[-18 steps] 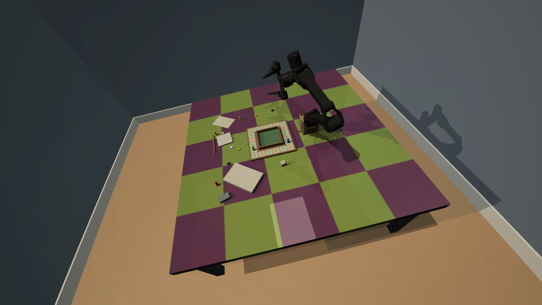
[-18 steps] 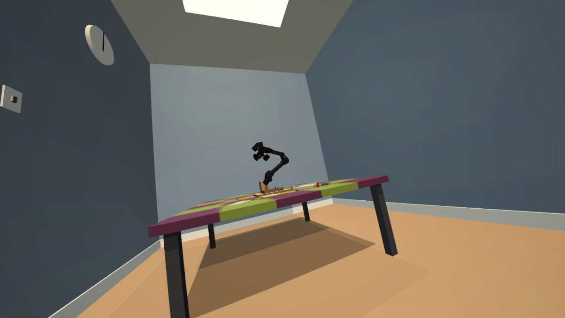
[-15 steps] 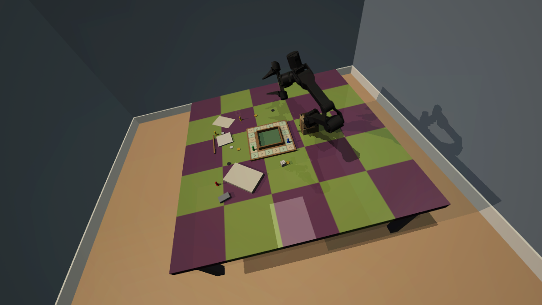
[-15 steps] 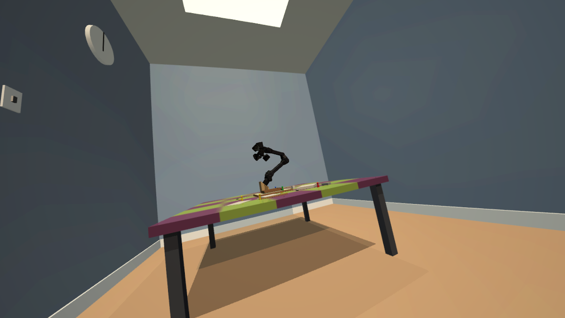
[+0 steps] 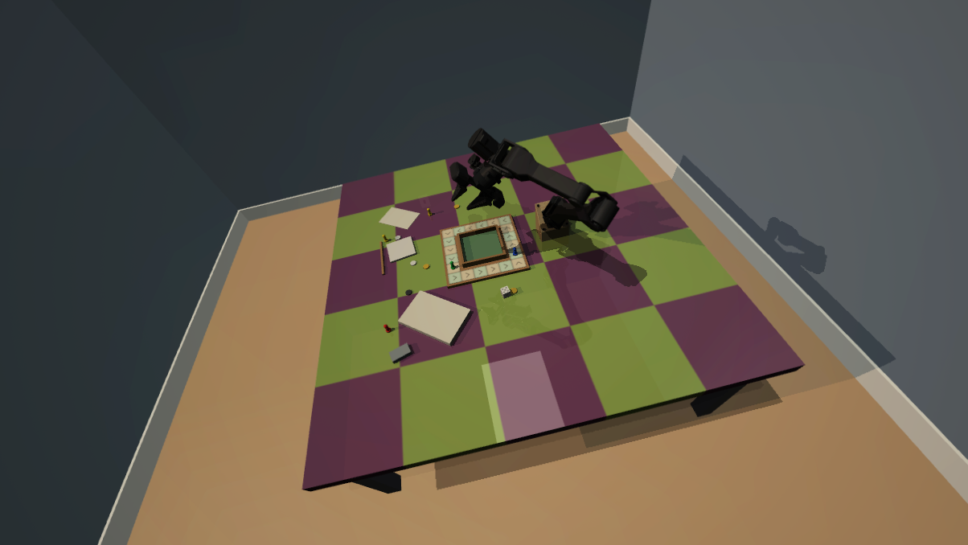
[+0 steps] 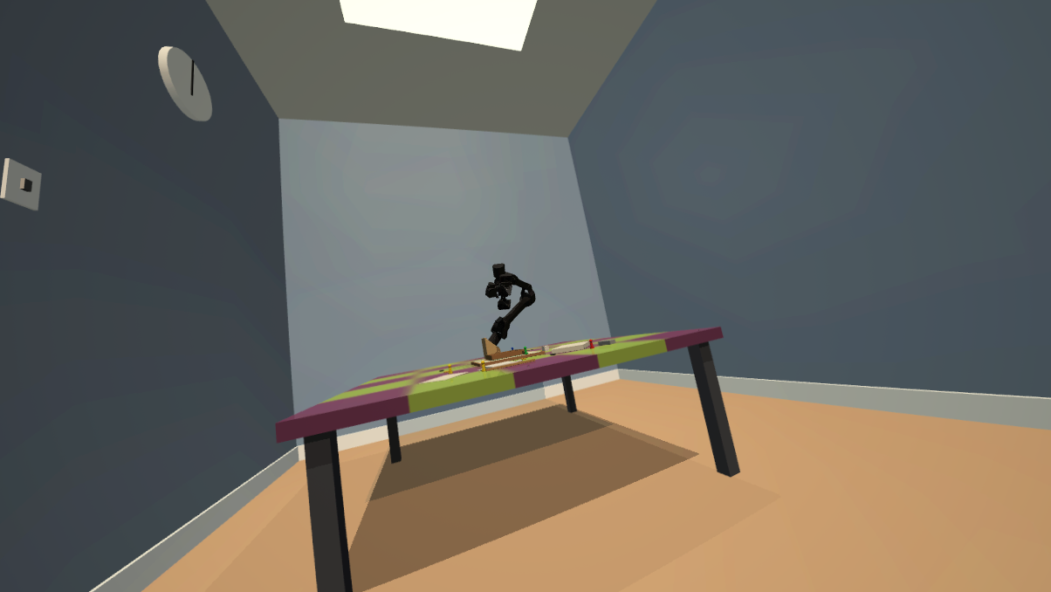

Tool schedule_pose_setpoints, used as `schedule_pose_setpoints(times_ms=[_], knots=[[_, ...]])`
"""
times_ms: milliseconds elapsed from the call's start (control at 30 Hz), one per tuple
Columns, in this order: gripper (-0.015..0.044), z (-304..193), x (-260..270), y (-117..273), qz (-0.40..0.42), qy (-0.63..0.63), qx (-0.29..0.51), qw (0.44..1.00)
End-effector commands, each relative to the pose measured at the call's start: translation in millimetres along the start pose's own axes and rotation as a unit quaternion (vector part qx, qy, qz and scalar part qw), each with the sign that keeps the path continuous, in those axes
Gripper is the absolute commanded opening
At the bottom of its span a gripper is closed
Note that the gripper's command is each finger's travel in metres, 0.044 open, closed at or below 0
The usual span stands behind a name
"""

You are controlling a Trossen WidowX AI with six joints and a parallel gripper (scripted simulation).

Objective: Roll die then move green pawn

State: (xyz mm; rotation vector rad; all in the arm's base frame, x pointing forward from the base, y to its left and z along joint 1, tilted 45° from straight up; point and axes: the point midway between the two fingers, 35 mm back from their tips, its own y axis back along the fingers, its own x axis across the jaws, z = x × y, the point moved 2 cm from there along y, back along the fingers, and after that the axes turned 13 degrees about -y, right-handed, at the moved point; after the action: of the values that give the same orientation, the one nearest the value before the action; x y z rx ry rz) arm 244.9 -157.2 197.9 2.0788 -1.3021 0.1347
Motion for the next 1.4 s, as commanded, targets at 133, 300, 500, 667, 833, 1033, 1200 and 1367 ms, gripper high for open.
schedule_pose_setpoints(times_ms=[133, 300, 500, 667, 833, 1033, 1200, 1367], knots=[[0.0275, -69.9, -65.4, -59.9, -0.178, 0.341, 0.076, 0.920], [0.0275, -101.6, -106.6, -73.1, -0.242, 0.486, 0.139, 0.828], [0.0275, -126.4, -164.0, -76.2, -0.303, 0.649, 0.244, 0.654], [0.0275, -132.2, -184.4, -73.9, -0.316, 0.695, 0.287, 0.579], [0.0275, -136.1, -185.8, -72.8, -0.316, 0.695, 0.287, 0.579], [0.0275, -136.4, -187.5, -74.1, -0.316, 0.695, 0.287, 0.579], [0.0275, -138.1, -199.5, -82.4, -0.316, 0.695, 0.287, 0.579], [0.0275, -136.6, -211.0, -91.9, -0.315, 0.695, 0.288, 0.579]])
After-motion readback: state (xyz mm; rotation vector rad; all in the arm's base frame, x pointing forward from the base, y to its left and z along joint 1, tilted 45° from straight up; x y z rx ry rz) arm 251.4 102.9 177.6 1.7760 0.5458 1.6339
